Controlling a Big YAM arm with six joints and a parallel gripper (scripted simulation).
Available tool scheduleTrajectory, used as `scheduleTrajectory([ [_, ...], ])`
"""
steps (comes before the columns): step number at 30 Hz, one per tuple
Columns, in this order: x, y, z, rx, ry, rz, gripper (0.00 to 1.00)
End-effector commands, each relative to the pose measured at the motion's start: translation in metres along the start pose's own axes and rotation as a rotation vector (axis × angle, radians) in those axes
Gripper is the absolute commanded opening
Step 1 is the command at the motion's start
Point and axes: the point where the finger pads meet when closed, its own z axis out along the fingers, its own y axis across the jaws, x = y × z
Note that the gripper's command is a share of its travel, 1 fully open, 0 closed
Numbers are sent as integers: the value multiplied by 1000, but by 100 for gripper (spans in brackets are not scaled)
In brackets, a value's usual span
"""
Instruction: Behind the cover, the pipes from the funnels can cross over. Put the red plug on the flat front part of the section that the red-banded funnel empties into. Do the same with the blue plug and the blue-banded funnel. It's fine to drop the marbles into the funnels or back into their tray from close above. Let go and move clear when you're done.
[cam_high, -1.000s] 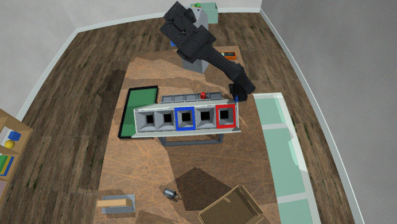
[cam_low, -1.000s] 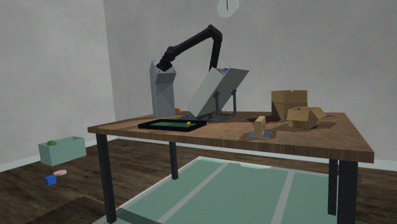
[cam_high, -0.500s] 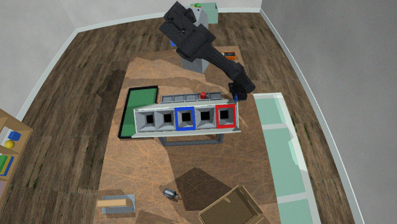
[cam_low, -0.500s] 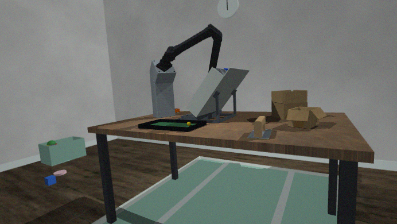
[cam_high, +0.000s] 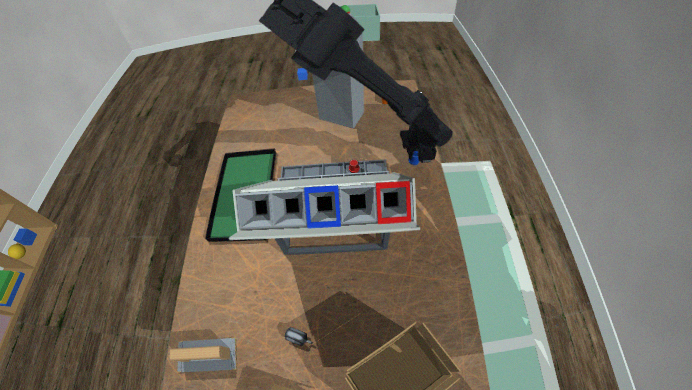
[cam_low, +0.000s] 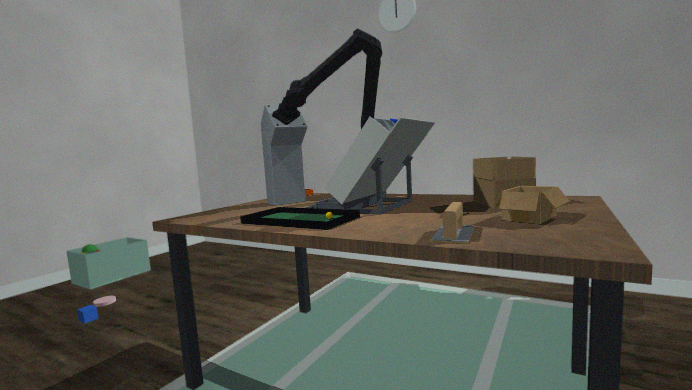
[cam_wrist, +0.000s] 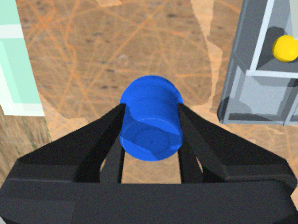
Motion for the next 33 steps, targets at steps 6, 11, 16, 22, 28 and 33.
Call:
scheduleTrajectory([
  [6, 1, -11, -21, 21, 19, 44, 0],
  [11, 2, -2, -32, 5, 12, 31, 0],
  [16, -1, -5, -28, 10, 11, 46, 0],
  [22, -1, -5, -28, 10, 11, 46, 0],
  [28, -1, -5, -28, 9, 11, 45, 0],
  [33, -1, -5, -28, 9, 11, 45, 0],
])
